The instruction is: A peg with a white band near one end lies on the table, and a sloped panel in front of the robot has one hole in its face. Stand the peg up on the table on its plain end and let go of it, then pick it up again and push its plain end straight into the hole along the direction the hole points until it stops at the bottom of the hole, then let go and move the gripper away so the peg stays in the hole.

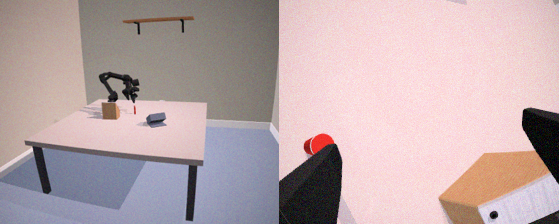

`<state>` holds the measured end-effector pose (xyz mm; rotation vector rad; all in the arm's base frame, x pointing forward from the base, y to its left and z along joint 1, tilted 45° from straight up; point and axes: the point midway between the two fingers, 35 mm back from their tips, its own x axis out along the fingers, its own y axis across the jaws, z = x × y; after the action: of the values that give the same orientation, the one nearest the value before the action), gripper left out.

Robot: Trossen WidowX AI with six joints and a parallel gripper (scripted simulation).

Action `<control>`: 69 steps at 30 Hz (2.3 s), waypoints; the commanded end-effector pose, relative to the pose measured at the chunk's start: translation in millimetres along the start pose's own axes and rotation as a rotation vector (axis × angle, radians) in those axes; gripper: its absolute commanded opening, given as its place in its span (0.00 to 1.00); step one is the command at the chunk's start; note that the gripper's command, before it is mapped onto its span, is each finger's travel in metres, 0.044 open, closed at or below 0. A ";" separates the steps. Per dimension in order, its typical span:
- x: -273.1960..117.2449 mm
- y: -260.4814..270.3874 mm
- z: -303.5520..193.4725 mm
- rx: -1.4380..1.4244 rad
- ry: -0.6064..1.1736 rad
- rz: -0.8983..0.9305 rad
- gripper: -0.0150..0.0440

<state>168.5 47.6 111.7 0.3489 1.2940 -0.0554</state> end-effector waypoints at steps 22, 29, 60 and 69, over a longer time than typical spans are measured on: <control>-0.4 23.1 22.9 0.156 0.480 0.495 1.00; -0.4 23.1 22.9 0.152 0.479 0.496 1.00; 3.4 25.4 21.1 -0.594 0.258 0.649 1.00; 4.6 26.0 20.6 -0.816 0.184 0.683 1.00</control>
<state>195.0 66.4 118.0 0.1178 1.2456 1.0333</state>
